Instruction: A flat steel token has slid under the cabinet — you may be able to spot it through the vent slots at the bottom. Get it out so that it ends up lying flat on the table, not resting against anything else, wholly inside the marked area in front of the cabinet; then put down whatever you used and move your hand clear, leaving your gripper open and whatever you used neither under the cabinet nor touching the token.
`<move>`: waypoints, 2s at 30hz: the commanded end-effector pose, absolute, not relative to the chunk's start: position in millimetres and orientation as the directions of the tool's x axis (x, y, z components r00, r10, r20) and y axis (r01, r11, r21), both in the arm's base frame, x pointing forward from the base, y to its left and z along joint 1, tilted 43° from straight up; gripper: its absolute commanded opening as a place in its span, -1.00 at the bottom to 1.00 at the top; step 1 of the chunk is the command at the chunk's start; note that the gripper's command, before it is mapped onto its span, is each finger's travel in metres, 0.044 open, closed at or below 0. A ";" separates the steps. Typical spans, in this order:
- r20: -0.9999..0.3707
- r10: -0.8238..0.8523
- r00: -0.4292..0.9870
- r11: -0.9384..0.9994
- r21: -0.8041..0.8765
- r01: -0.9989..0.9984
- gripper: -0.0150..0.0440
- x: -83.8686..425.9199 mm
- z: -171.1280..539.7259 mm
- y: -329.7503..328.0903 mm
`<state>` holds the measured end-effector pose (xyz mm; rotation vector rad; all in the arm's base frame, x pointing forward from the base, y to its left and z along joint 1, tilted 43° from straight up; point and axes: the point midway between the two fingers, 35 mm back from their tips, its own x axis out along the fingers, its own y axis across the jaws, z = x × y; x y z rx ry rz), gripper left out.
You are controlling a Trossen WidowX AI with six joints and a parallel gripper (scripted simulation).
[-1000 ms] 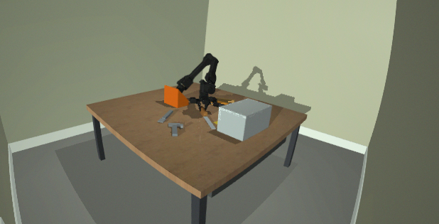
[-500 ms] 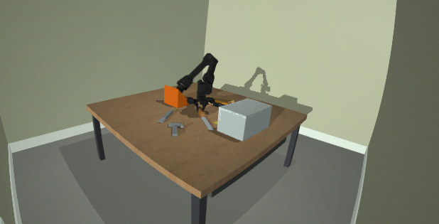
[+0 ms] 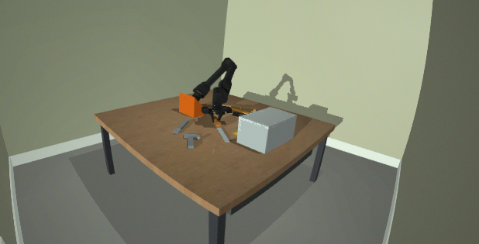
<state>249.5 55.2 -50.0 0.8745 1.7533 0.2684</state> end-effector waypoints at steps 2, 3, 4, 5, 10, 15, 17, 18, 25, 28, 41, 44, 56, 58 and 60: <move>-0.733 0.669 -0.120 0.702 0.571 0.425 -0.49 249.7 -54.0 48.9; -0.733 0.669 -0.120 0.702 0.571 0.425 -0.49 249.6 -54.8 48.0; -0.733 0.669 -0.120 0.702 0.571 0.425 -0.49 249.5 -55.5 47.2; -0.733 0.669 -0.120 0.702 0.571 0.425 -0.49 249.4 -56.3 46.3; -0.734 0.669 -0.120 0.702 0.571 0.425 -0.49 249.0 -60.5 41.5; -0.734 0.669 -0.120 0.703 0.571 0.425 -0.49 248.7 -64.7 36.8; -0.734 0.669 -0.120 0.703 0.571 0.425 -0.49 248.5 -66.4 34.8; -0.734 0.669 -0.120 0.703 0.571 0.425 -0.49 248.4 -67.2 33.9; -0.734 0.668 -0.119 0.703 0.571 0.425 -0.49 247.9 -73.0 27.4; -0.735 0.668 -0.119 0.703 0.570 0.425 -0.49 247.6 -75.4 24.6; -0.735 0.667 -0.119 0.704 0.570 0.424 -0.49 246.6 -86.1 12.5; -0.735 0.667 -0.119 0.704 0.570 0.424 -0.49 246.3 -88.6 9.7; -0.736 0.666 -0.119 0.704 0.569 0.424 -0.49 245.4 -98.4 -1.6; -0.736 0.666 -0.119 0.704 0.569 0.424 -0.49 245.2 -100.1 -3.4; -0.736 0.666 -0.119 0.704 0.569 0.424 -0.49 245.1 -101.7 -5.3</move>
